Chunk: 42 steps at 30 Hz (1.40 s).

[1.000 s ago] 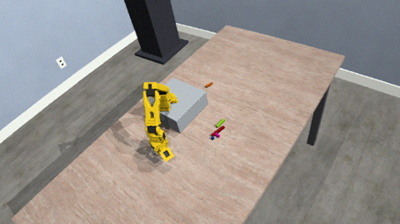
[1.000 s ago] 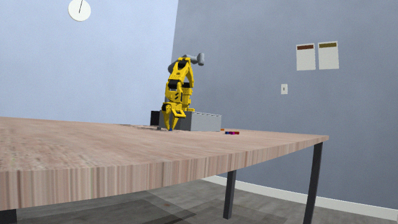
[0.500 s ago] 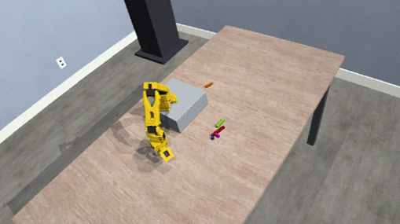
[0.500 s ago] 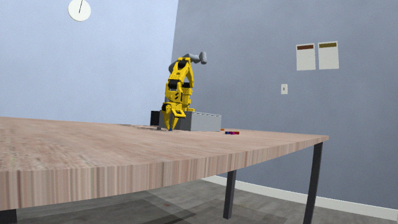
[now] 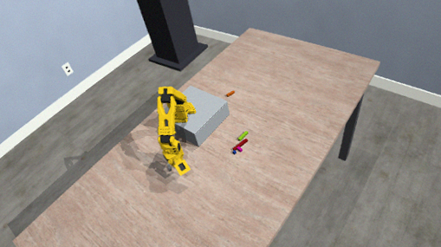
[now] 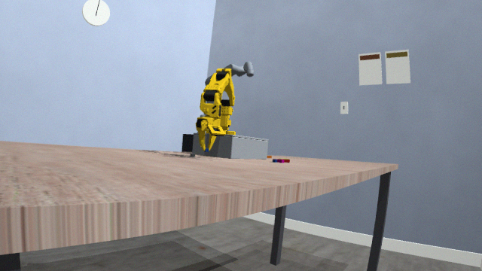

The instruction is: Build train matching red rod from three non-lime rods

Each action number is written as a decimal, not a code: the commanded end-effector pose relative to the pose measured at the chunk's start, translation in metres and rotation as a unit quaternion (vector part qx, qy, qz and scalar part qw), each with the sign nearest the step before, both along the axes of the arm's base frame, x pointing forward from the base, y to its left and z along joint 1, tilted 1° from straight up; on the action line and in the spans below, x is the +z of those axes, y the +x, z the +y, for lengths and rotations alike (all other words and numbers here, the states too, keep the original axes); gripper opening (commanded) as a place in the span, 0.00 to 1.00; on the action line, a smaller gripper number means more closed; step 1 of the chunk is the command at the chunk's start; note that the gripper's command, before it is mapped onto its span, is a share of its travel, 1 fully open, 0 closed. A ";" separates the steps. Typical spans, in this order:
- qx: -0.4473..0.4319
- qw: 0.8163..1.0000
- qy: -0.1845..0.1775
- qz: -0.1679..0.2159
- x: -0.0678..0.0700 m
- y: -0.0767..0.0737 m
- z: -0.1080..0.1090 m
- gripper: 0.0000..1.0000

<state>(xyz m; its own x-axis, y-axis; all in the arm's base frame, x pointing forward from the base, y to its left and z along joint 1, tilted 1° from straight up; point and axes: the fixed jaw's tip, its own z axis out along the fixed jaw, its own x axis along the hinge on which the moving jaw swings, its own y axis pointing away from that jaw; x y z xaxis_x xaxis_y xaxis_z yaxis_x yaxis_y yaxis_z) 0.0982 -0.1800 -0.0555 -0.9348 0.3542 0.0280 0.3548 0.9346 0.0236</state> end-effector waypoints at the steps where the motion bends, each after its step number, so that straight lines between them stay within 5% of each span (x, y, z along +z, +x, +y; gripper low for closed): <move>1: -0.002 1.000 -0.007 -0.004 0.011 -0.001 -0.004 0.00; 15: 0.005 1.000 -0.007 -0.005 0.014 0.000 -0.005 0.00; 26: 0.106 0.994 -0.007 -0.007 0.013 0.008 -0.006 0.00; 39: 0.318 0.948 -0.005 -0.012 0.010 0.027 -0.009 0.00; 42: 0.384 0.923 -0.005 -0.013 0.009 0.034 -0.009 0.00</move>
